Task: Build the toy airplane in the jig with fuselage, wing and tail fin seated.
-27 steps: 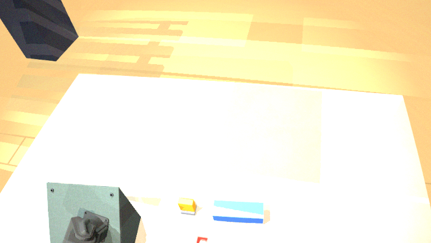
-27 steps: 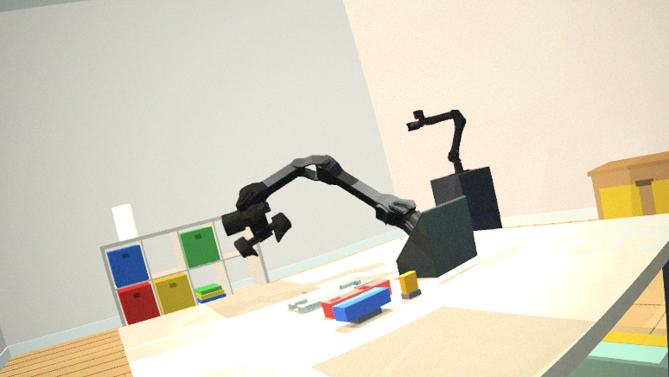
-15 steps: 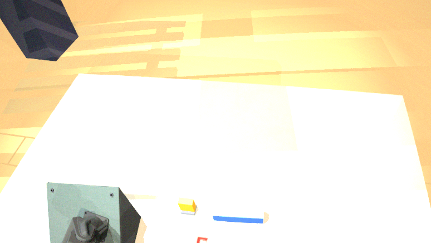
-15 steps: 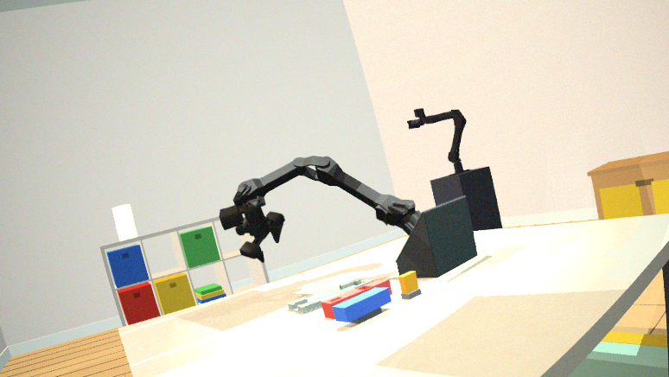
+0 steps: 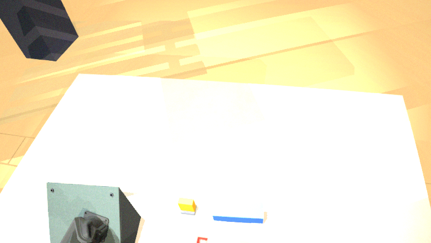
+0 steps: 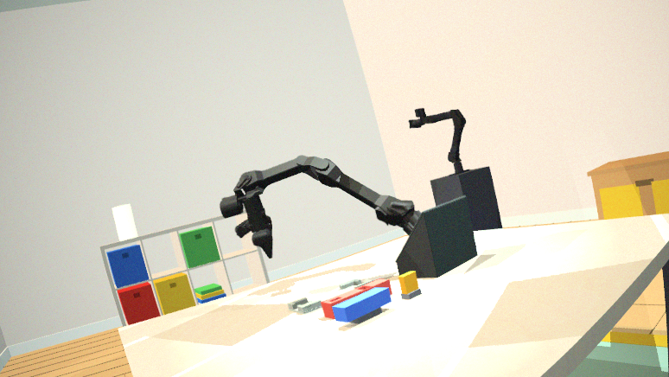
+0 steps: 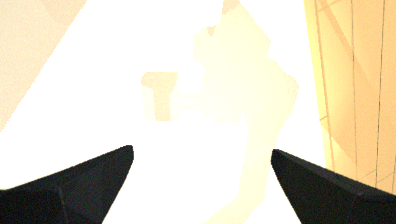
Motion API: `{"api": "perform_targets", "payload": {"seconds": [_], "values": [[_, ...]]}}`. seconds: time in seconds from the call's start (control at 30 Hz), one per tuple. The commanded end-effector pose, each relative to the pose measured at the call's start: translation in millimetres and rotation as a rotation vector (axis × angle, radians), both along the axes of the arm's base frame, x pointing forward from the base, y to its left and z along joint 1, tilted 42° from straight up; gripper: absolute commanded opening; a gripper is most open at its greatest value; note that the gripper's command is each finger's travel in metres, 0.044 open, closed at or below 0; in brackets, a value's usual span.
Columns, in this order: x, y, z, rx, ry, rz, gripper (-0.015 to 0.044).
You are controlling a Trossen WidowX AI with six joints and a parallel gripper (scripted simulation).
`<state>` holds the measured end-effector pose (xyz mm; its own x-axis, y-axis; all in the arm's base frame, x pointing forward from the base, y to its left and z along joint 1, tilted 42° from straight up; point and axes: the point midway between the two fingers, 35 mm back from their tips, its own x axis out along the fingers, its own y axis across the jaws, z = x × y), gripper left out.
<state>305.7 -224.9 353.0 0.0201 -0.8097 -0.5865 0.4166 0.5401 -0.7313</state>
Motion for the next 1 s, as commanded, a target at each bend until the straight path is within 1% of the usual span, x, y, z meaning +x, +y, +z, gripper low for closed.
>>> {"api": "perform_targets", "payload": {"seconds": [0.0,0.43,0.53,0.63,0.8,0.97], "values": [[-2.0,10.3,16.0,0.146,0.274,0.472,0.0440],[-2.0,10.3,16.0,0.146,0.274,0.472,0.0440],[5.8,17.5,7.9,0.157,0.274,0.478,0.0440],[27.0,41.1,-17.1,0.186,0.276,0.491,0.0440],[59.9,101.9,-75.5,0.235,0.289,0.511,0.0440],[72.5,168.1,-137.6,0.271,0.292,0.504,0.0440]]}}
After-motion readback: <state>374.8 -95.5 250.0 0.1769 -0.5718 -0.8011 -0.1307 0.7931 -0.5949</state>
